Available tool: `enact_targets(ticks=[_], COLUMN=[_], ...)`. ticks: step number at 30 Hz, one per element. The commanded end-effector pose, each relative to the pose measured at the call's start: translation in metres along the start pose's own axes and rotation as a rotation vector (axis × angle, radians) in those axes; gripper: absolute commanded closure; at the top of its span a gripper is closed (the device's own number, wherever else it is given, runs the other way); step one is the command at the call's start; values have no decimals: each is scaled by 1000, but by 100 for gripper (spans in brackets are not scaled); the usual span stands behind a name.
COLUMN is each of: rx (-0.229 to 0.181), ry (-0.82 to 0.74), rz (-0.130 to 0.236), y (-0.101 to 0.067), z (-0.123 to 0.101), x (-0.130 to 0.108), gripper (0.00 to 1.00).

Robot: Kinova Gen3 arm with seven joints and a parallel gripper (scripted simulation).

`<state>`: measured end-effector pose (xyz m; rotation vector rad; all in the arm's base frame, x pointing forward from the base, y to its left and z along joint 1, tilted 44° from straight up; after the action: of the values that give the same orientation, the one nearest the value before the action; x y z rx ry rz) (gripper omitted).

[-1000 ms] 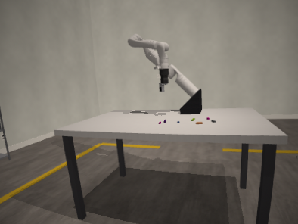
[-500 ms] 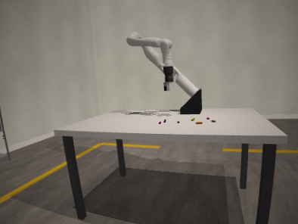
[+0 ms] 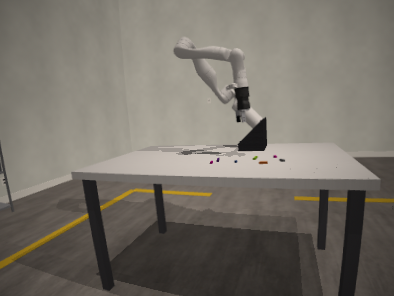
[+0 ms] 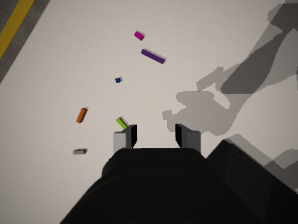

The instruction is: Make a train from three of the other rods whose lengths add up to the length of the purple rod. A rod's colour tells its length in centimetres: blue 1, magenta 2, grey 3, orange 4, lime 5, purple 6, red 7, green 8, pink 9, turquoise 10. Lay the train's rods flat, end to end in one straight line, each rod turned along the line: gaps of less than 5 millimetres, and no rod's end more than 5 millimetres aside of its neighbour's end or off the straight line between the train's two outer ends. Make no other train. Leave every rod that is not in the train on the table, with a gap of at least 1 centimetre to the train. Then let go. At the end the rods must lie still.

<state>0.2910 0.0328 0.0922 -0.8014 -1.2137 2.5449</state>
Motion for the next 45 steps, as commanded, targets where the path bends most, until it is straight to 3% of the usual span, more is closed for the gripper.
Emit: enact_targets(ticks=[1, 12, 14, 17, 24, 29, 45], rx=[22, 27, 27, 32, 41, 45, 47], ry=[-51, -82, -82, -92, -107, -113, -115], rz=[-13, -3, -3, 7, 30, 43, 48], y=[15, 59, 59, 79, 117, 135, 142], z=[-31, -110, -110, -133, -164, -175, -178], x=[24, 75, 75, 96, 132, 148, 154], gripper=[0, 0, 0, 0, 0, 0, 0])
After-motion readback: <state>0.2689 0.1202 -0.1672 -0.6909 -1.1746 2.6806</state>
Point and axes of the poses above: the point where the finger pads meet when closed, its own y axis out along the fingers, its own z axis across the jaws, x = y × z, the point moved 2 cm from there along -y, back along the fingers, and after that the axes turned 13 degrees about -y, right-handed, at the moved point
